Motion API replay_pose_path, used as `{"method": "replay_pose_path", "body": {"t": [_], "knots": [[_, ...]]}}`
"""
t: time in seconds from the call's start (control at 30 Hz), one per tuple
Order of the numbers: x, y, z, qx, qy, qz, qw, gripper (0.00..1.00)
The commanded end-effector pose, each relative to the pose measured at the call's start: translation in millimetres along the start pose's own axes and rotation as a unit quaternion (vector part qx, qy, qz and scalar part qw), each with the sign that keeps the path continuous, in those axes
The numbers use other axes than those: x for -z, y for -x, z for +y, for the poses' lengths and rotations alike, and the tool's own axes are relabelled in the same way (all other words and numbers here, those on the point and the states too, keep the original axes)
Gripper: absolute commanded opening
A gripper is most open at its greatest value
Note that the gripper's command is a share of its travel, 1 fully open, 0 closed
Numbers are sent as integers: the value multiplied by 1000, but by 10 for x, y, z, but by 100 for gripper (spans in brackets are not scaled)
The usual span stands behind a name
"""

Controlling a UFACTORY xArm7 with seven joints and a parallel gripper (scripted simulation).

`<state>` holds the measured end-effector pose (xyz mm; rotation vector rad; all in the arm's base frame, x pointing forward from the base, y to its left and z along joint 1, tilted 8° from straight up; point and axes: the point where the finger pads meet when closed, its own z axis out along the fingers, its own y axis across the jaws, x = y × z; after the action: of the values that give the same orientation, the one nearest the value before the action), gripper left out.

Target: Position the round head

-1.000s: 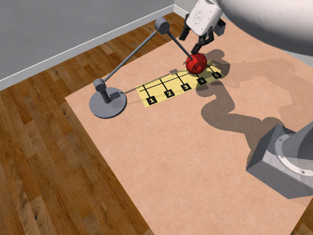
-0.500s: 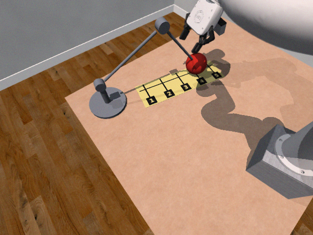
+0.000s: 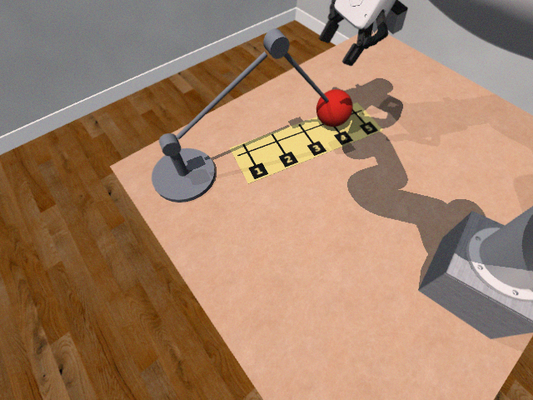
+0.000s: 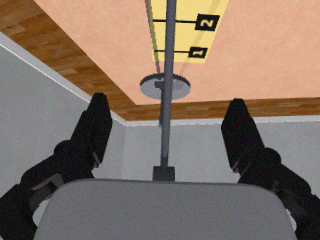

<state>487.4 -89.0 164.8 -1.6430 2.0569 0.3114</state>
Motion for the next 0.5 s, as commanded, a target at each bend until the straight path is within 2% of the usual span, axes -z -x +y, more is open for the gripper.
{"method": "replay_pose_path", "body": {"t": [0.0, 0.47], "knots": [[107, 9, -4, 1, 0, 0, 1000, 100], [643, 5, -7, 1, -1, 0, 1000, 100]]}}
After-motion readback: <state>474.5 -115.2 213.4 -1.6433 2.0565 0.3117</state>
